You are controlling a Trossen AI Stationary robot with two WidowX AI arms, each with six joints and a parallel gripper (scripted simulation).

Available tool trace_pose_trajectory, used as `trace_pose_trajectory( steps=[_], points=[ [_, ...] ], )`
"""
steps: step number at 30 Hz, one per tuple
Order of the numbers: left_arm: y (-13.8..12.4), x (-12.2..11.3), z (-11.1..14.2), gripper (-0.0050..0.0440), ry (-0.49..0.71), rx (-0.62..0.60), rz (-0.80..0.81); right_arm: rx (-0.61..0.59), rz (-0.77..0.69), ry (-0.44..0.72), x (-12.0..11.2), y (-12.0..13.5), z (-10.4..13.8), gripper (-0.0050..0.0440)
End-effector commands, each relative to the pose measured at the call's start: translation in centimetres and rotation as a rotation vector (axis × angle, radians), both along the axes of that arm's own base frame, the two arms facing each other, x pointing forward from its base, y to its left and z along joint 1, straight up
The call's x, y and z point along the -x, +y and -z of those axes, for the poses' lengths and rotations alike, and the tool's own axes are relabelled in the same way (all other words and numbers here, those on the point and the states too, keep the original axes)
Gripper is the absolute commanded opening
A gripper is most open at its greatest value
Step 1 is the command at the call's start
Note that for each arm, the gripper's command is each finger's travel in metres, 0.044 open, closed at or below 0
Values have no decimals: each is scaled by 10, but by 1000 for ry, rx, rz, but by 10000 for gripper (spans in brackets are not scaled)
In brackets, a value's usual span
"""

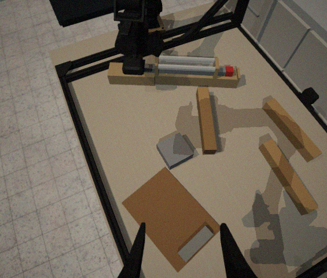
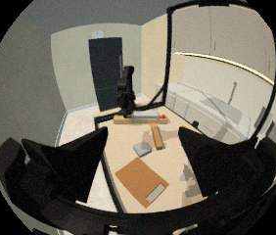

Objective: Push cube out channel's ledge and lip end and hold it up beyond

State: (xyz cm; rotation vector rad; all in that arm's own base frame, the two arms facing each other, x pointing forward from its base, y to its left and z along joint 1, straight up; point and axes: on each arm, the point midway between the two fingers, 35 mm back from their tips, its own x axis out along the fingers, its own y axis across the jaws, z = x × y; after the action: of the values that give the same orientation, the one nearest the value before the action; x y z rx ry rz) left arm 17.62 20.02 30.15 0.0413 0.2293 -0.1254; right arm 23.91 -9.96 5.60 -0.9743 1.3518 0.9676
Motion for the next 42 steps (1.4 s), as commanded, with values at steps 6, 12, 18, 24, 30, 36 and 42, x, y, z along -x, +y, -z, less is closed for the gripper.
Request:
trace_pose_trajectory(
  steps=[6, 12, 18, 24, 30, 36, 42],
  points=[
    [0, 0, 0, 400, -3, 0, 1, 1, -2, 0, 0, 0, 0, 200],
    [0, 0, 0, 400, -3, 0, 1, 0, -3, 0, -1, -1, -7, 200],
    [0, 0, 0, 400, -3, 0, 1, -5, -7, -3, -1, 0, -55, 200],
    [0, 0, 0, 400, -3, 0, 1, -8, -9, -4, 1, 1, -77, 200],
    [0, 0, 0, 400, -3, 0, 1, -8, -9, -4, 1, 1, -77, 200],
    [0, 0, 0, 400, -3, 0, 1, -8, -7, 7, 3, 2, -74, 220],
    [0, 0, 0, 400, -3, 0, 1, -8, -8, 6, -9, 11, -76, 220]
  ],
)
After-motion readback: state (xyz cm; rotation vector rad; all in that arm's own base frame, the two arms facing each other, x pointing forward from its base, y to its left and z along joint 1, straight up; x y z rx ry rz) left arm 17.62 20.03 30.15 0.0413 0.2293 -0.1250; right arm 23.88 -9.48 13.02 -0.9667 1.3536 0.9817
